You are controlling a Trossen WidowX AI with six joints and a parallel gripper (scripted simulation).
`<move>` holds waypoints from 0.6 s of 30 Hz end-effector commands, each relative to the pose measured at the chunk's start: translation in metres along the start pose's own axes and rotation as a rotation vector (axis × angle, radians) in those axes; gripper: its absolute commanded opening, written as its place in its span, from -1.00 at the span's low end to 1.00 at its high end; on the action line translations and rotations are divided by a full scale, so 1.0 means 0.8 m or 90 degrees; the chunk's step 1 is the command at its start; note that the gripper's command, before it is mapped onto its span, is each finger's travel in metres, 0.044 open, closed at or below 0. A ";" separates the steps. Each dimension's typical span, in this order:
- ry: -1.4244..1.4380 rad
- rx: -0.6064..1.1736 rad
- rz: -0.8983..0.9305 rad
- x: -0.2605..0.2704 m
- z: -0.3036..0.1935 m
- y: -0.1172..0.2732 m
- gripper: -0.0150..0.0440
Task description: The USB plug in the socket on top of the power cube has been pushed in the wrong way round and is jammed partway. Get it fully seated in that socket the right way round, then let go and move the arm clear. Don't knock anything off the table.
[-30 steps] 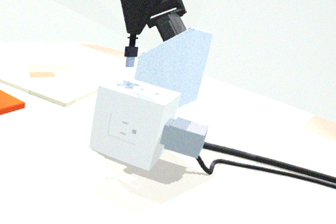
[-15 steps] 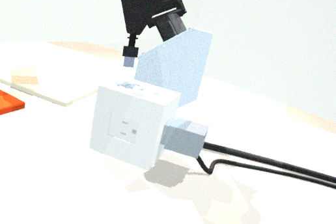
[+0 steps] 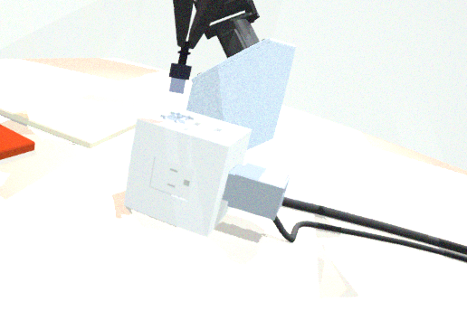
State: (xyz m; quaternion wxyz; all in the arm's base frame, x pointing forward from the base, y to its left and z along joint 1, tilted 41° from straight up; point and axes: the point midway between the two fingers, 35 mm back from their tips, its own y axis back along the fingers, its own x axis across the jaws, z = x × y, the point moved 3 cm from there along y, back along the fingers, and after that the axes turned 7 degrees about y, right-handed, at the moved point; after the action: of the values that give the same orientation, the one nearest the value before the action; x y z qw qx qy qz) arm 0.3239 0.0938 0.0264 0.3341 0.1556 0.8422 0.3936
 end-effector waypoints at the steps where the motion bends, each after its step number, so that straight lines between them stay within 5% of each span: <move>1: -0.075 0.000 0.000 0.000 0.000 0.000 -0.49; 18: -0.359 0.000 0.000 0.000 0.000 0.000 -0.49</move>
State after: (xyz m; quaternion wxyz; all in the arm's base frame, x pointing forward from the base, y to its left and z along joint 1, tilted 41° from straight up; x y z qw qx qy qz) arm 0.3239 0.0938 0.0264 0.5213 0.2431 0.7411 0.3464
